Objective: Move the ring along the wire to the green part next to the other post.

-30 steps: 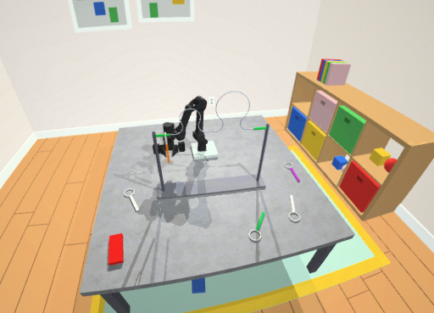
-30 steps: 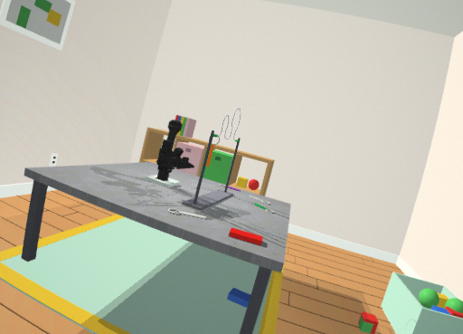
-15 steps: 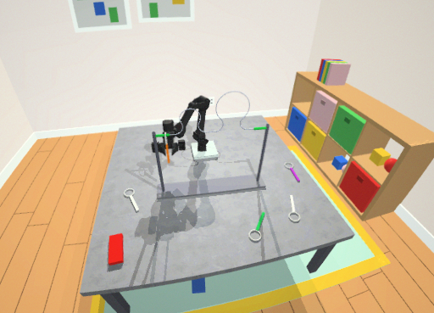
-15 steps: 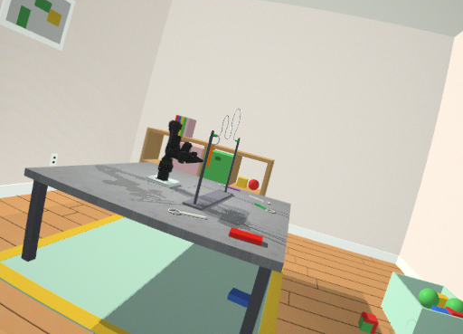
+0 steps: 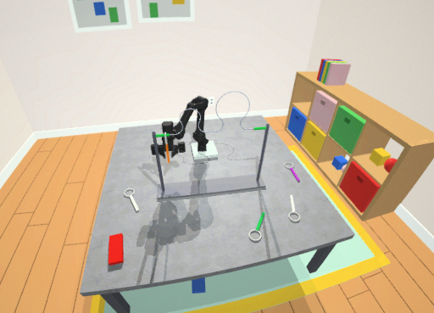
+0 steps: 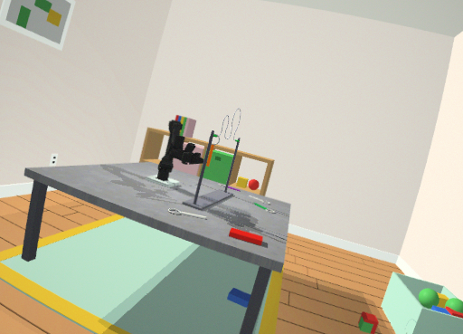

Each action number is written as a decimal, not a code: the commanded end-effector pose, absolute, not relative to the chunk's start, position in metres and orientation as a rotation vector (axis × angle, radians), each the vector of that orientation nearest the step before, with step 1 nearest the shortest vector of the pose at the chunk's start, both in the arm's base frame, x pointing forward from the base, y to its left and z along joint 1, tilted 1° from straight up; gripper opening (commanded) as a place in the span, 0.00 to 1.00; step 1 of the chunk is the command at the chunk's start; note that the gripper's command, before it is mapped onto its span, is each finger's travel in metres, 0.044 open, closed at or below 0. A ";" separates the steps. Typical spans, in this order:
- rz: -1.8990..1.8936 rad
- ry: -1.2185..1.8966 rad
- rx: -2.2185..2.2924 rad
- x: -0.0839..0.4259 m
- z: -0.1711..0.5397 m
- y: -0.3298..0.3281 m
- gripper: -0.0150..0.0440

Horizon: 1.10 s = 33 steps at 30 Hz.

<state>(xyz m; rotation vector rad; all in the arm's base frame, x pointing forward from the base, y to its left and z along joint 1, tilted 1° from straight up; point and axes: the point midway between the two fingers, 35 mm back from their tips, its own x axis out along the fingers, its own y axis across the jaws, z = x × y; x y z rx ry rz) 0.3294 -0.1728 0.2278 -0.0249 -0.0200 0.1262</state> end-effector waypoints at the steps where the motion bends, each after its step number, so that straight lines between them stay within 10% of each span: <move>1: 0.124 -0.025 -0.031 0.336 0.231 -0.173 0.53; 33: 0.124 -0.028 -0.031 0.379 0.231 -0.165 0.53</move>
